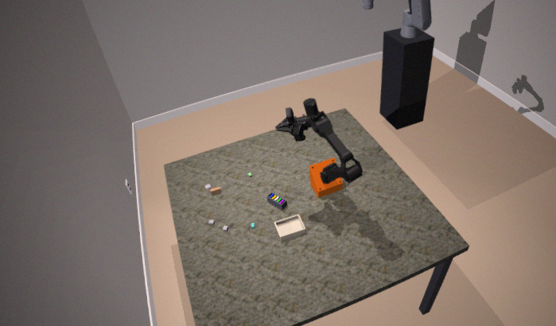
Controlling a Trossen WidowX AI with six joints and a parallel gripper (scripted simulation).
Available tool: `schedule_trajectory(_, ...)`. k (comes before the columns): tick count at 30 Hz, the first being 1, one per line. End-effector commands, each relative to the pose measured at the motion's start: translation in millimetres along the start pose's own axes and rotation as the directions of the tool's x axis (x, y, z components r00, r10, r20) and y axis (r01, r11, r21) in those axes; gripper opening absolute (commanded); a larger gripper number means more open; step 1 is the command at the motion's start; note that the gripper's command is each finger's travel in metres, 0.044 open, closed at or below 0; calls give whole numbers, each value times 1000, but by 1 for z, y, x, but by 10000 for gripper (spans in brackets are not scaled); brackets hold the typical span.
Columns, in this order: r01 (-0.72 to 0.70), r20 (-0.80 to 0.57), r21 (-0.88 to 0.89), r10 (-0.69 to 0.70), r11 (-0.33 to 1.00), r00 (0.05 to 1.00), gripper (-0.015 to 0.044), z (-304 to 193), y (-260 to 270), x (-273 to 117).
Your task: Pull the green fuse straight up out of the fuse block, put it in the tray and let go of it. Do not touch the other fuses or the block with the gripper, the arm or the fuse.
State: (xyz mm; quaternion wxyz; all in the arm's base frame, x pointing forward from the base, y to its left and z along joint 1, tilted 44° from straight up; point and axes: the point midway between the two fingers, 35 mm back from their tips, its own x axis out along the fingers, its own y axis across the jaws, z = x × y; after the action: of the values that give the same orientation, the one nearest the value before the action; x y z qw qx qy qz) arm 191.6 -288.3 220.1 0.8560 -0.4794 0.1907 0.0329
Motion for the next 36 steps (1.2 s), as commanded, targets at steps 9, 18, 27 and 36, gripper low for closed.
schedule_trajectory(9, -645, 243, 491, 619, 586, 747, 65, 76, 153, 124)
schedule_trajectory(18, -768, 245, 641, 943, 17, 226, 65, 145, 288, 123)
schedule_trajectory(27, -759, 236, 651, 955, -17, 180, 65, 158, 295, 121)
schedule_trajectory(36, -759, 236, 651, 955, -17, 181, 65, 159, 300, 123)
